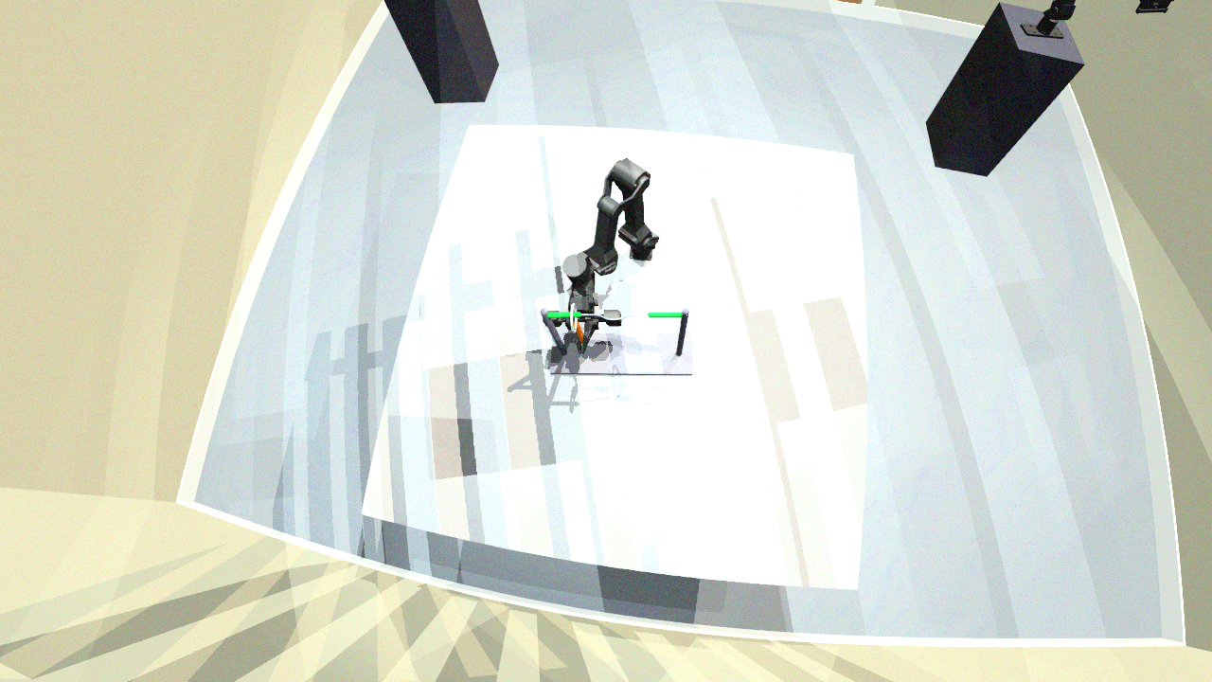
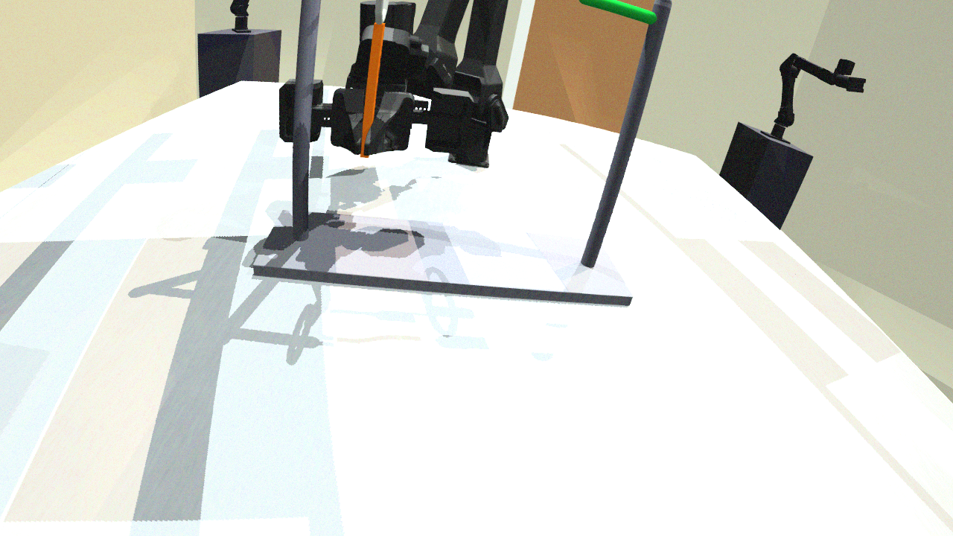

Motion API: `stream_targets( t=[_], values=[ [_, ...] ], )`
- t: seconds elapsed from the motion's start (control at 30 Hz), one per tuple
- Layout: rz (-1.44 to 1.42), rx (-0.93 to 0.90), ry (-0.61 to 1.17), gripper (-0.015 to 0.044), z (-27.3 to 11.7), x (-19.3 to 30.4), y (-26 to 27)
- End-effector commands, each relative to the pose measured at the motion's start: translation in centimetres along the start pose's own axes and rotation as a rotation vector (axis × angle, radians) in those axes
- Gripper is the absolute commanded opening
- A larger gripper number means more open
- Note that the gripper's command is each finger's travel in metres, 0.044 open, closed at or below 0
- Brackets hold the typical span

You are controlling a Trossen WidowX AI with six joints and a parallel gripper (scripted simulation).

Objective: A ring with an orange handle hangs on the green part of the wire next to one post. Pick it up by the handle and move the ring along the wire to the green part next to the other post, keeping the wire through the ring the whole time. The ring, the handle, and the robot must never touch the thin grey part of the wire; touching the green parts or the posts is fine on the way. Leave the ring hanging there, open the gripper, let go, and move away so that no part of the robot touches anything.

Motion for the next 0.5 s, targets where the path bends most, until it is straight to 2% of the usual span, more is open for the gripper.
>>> stream_targets(
  t=[0.0,0.47],
  values=[
    [-0.009,0.006,-0.011,-0.0150,-0.01,-0.98,-0.12],
    [-0.009,0.009,-0.011,-0.0150,-0.13,-1.97,-0.13]
  ],
)
Point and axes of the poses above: the point midway between the two fingers, 35 mm back from their tips, its own z axis out along the fingers, its own y axis across the jaws, x = y × z, the point moved 10 cm from there along -z, back along the fingers, and after that the axes turned 6 degrees about -z, right-handed, at the moved point
